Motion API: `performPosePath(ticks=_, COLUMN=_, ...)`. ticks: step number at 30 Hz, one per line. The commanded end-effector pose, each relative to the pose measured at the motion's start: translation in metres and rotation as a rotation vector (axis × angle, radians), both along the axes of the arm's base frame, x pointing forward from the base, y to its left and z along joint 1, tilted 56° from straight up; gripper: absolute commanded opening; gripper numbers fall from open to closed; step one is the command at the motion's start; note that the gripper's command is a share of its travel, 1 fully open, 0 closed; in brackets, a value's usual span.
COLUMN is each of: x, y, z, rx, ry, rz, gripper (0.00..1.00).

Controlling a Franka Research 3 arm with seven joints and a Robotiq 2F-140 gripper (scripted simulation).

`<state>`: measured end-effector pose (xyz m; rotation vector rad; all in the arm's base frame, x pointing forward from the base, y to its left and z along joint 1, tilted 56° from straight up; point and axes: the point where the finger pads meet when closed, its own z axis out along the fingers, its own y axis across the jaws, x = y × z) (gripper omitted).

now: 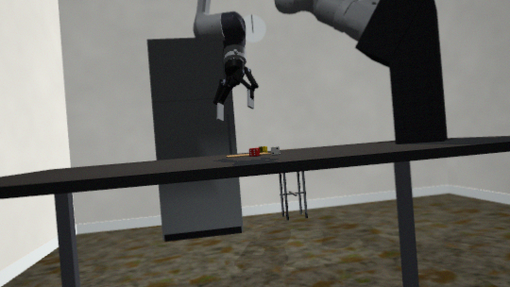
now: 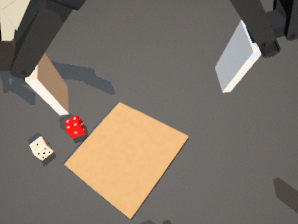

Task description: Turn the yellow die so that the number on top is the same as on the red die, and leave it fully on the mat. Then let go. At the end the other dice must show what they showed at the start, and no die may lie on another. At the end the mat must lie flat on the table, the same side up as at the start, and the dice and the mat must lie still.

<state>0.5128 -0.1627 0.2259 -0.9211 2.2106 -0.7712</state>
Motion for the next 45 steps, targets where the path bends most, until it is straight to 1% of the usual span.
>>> performPosePath(ticks=1, x=-0.028, y=-0.023, z=-0.01, rx=-0.106, ry=0.025, rz=-0.084, gripper=1.0)
performPosePath(ticks=3, x=-0.053, y=-0.035, z=-0.02, rx=-0.169, ry=0.042, rz=-0.155, gripper=1.0)
performPosePath(ticks=5, x=-0.073, y=-0.045, z=-0.025, rx=-0.216, ry=0.055, rz=-0.209, gripper=1.0)
performPosePath(ticks=7, x=-0.073, y=-0.045, z=-0.025, rx=-0.216, ry=0.055, rz=-0.209, gripper=1.0)
performPosePath(ticks=9, x=-0.087, y=-0.051, z=-0.028, rx=-0.247, ry=0.063, rz=-0.243, gripper=1.0)
performPosePath(ticks=12, x=-0.095, y=-0.054, z=-0.029, rx=-0.266, ry=0.068, rz=-0.264, gripper=1.0)
performPosePath(ticks=37, x=-0.096, y=-0.055, z=-0.029, rx=-0.268, ry=0.068, rz=-0.266, gripper=1.0)
performPosePath(ticks=41, x=-0.094, y=-0.056, z=-0.031, rx=-0.268, ry=0.064, rz=-0.266, gripper=1.0)
performPosePath(ticks=45, x=-0.087, y=-0.065, z=-0.038, rx=-0.268, ry=0.061, rz=-0.267, gripper=1.0)
